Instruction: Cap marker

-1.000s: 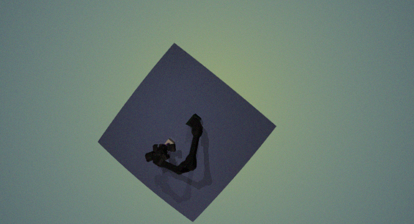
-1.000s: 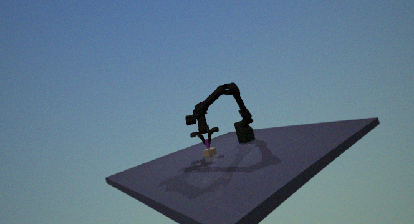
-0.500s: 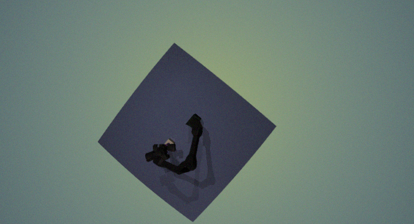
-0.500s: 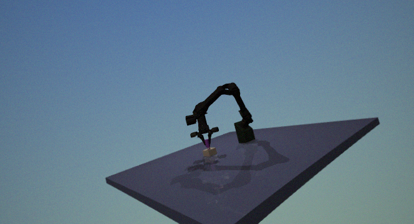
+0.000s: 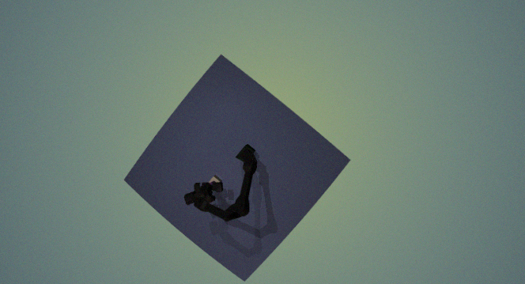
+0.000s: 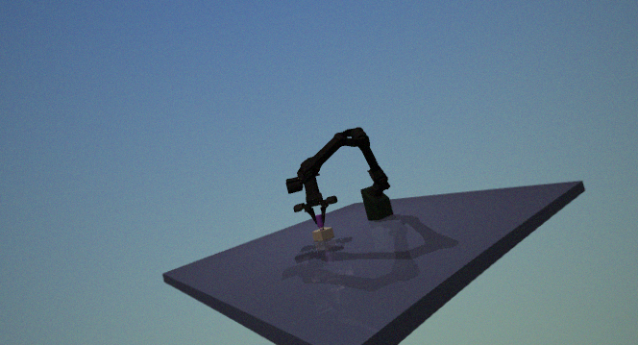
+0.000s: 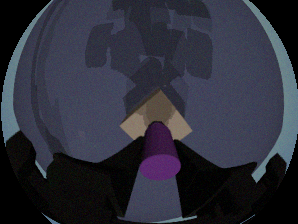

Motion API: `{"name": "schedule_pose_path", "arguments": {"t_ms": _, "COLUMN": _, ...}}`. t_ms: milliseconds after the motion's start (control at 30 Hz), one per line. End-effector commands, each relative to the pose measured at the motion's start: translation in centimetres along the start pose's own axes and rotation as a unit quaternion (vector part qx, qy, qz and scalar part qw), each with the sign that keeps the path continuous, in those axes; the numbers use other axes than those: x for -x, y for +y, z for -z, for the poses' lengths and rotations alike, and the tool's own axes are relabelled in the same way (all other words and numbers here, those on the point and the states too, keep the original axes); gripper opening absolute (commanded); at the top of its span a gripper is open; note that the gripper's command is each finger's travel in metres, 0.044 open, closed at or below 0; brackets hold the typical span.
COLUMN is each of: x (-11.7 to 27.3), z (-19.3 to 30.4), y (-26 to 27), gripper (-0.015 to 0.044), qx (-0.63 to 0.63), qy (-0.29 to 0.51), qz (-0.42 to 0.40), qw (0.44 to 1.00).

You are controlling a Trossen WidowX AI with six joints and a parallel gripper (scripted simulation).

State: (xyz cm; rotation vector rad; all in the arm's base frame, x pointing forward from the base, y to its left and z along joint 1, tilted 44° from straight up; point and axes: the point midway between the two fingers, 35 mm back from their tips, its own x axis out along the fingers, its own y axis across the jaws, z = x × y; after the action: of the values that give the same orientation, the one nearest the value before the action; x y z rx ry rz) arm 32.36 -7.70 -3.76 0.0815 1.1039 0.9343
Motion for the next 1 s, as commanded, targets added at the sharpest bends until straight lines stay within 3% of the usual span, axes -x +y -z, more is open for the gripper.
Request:
{"name": "schedule_pose_path", "arguments": {"t_ms": 0, "x": 0.0, "z": 0.0, "y": 0.0, "gripper": 0.0079, "qx": 0.001, "qy": 0.0, "qz": 0.0, "qw": 1.0}}
{"name": "schedule_pose_path", "arguments": {"t_ms": 467, "x": 0.0, "z": 0.0, "y": 0.0, "gripper": 0.044, "qx": 0.001, "qy": 0.0, "qz": 0.0, "qw": 1.0}}
{"name": "schedule_pose_path", "arguments": {"t_ms": 567, "x": 0.3, "z": 0.0, "y": 0.0, "gripper": 0.044, "qx": 0.001, "qy": 0.0, "qz": 0.0, "qw": 1.0}}
{"name": "schedule_pose_path", "arguments": {"t_ms": 733, "x": 7.2, "z": 0.0, "y": -0.1, "gripper": 0.044, "qx": 0.0, "qy": 0.001, "qz": 0.001, "qw": 1.0}}
{"name": "schedule_pose_path", "arguments": {"t_ms": 933, "x": 7.5, "z": 0.1, "y": -0.1, "gripper": 0.044, "qx": 0.0, "qy": 0.001, "qz": 0.001, "qw": 1.0}}
{"name": "schedule_pose_path", "arguments": {"t_ms": 967, "x": 7.5, "z": 0.1, "y": -0.1, "gripper": 0.0414, "qx": -0.008, "qy": 0.001, "qz": 0.001, "qw": 1.0}}
